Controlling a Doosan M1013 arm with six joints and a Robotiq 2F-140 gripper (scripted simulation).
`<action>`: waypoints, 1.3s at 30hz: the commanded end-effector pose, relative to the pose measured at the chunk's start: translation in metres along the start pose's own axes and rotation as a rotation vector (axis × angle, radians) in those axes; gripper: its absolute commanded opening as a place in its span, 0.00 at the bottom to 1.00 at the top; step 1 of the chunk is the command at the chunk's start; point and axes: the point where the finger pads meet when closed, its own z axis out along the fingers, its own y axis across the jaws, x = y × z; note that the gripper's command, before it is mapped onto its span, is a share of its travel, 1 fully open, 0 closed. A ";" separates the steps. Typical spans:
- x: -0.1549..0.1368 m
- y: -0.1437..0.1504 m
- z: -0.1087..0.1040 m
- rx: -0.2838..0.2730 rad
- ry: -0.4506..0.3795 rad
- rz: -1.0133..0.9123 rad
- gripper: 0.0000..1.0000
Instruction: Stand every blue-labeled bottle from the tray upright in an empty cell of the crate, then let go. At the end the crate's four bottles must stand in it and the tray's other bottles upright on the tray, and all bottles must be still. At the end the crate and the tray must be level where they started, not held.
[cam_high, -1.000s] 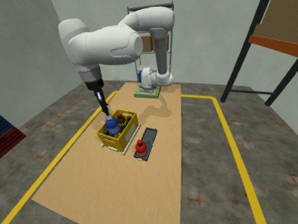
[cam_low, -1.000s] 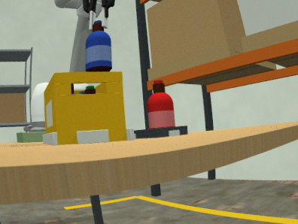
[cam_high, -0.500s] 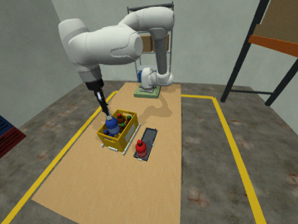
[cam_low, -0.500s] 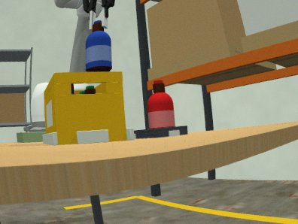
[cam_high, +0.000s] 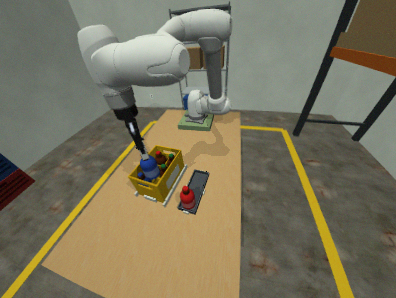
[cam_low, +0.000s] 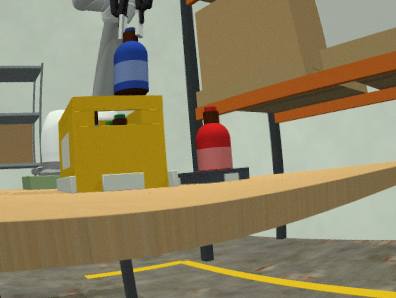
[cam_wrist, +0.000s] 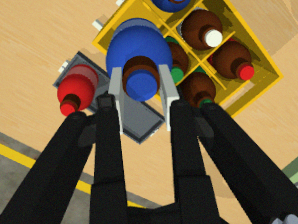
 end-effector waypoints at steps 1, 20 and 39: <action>0.000 0.000 0.000 0.000 0.000 0.000 0.00; 0.000 0.000 0.011 0.000 0.000 0.000 0.00; 0.000 0.000 0.031 0.000 0.000 0.000 0.00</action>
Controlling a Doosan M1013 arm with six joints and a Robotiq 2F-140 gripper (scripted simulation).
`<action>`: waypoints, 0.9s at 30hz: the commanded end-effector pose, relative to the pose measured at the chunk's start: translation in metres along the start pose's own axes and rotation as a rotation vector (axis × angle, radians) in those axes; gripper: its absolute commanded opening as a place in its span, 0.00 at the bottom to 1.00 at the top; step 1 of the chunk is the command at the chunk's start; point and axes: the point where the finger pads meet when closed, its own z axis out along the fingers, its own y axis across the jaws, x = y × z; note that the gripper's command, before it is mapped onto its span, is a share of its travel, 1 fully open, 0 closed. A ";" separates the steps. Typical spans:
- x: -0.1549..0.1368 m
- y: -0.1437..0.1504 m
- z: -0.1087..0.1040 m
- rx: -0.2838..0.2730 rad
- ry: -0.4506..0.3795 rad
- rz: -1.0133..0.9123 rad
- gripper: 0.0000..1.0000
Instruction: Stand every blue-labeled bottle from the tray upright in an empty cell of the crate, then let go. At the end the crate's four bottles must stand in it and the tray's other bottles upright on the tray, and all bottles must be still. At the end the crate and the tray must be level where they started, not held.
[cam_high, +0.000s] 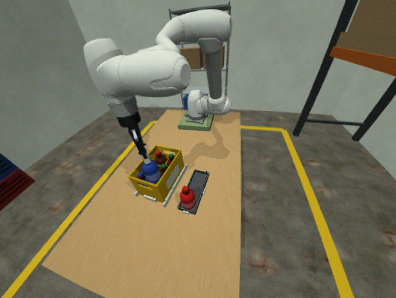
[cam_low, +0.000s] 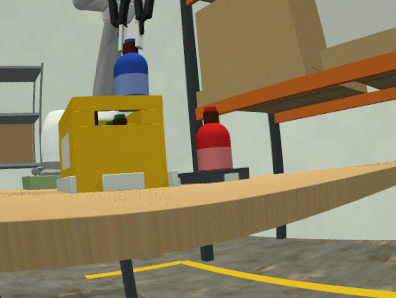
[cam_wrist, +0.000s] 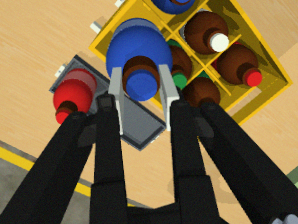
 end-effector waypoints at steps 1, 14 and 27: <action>0.000 0.000 0.004 0.000 0.000 0.000 0.00; 0.000 0.000 0.010 0.000 0.000 0.000 0.00; 0.000 0.000 0.010 0.000 0.000 0.000 0.00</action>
